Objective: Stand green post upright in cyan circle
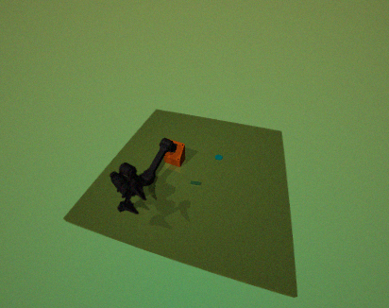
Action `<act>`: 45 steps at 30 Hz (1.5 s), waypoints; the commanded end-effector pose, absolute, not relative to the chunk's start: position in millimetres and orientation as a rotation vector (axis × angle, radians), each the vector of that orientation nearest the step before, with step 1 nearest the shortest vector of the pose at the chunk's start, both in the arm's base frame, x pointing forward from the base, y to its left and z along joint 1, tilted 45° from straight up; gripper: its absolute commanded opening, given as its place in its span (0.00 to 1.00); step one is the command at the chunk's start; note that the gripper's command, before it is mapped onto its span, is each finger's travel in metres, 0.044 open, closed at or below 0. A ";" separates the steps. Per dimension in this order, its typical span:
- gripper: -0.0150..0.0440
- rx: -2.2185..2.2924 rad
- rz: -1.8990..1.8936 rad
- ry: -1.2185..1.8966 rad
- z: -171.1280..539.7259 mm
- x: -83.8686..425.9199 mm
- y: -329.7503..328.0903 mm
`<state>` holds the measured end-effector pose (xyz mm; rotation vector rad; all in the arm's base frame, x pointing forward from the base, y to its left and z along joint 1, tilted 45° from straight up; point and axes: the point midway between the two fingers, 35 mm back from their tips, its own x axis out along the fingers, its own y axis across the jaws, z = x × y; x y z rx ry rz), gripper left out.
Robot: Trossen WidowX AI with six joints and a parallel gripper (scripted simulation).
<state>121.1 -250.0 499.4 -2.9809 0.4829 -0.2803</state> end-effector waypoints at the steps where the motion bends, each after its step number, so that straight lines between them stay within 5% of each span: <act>1: 0.89 -2.982 -0.284 0.490 499.8 120.5 -249.9; 7: 0.65 -3.057 -0.378 0.689 517.7 102.3 -239.7; 45: 0.65 -4.204 -0.344 1.678 590.3 136.5 -29.5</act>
